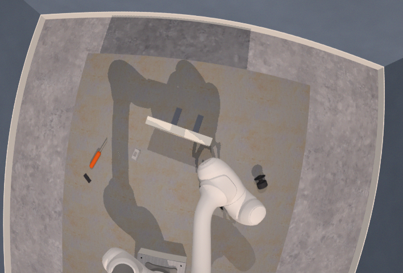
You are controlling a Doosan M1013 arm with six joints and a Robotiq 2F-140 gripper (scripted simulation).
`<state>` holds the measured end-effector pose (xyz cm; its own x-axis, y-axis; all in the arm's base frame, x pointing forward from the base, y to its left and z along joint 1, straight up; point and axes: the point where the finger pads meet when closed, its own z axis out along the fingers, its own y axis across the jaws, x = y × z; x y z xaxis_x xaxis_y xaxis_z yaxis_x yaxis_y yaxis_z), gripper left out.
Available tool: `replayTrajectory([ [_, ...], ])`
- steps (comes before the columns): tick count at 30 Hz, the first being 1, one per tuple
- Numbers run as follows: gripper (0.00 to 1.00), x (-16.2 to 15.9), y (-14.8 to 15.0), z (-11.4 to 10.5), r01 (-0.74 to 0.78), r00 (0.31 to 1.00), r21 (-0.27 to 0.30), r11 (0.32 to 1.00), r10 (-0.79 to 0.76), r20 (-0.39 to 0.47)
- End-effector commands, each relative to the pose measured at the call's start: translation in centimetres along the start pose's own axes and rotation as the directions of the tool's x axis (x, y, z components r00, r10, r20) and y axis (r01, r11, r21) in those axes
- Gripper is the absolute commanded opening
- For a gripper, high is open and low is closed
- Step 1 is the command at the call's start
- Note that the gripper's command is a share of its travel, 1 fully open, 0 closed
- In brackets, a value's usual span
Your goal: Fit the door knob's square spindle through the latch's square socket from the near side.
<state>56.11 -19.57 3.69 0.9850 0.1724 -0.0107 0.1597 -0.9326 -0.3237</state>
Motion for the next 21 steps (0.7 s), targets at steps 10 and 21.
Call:
replayTrajectory([
  [10, 0.57, 0.0, 0.5, 1.4, 0.079, 0.997, 0.018, 0.997, -0.08, 0.008],
  [21, 0.57, 0.0, 0.5, 2.8, 0.079, 0.997, 0.018, 0.997, -0.08, 0.008],
])
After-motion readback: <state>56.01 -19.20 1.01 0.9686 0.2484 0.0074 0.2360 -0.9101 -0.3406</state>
